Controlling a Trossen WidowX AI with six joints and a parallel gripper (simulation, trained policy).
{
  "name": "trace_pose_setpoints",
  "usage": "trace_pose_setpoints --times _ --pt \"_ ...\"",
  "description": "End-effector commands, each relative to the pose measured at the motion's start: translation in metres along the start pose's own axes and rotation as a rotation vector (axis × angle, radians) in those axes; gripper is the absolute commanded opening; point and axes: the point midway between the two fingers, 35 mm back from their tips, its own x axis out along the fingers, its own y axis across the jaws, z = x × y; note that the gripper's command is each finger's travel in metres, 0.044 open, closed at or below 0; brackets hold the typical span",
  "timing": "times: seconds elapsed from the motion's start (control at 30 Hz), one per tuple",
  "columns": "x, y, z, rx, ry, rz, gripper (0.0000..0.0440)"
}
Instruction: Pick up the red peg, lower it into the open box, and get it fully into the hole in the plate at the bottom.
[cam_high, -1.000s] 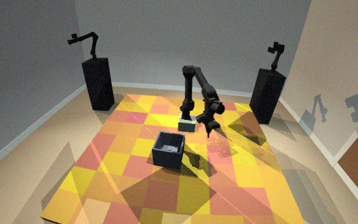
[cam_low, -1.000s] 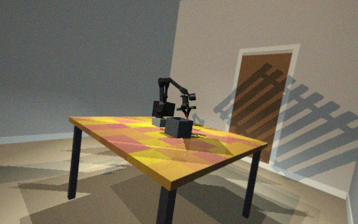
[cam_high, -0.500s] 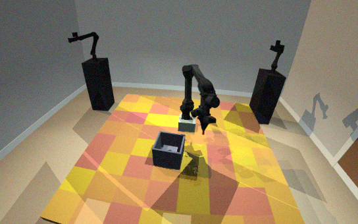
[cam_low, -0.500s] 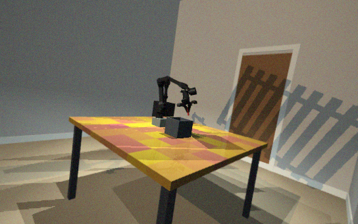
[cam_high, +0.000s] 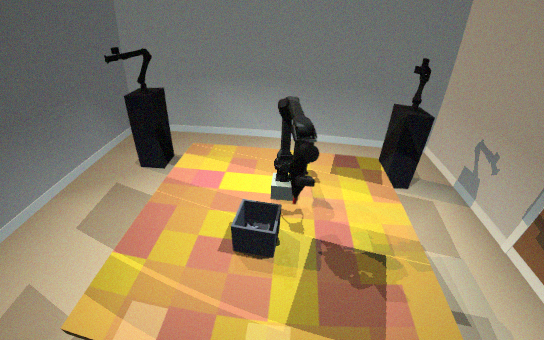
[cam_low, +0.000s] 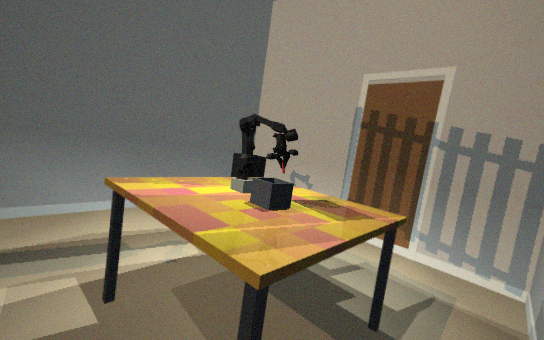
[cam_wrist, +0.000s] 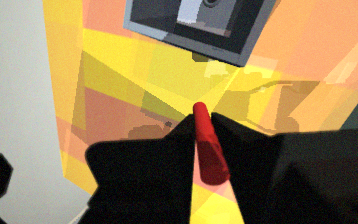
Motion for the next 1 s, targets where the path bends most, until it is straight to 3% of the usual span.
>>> trace_pose_setpoints --times 0.0,0.97 --pt "-0.001 0.002 0.016 0.005 -0.018 -0.011 0.0000" --pt "0.037 -0.001 0.097 0.032 -0.010 -0.136 0.0000"
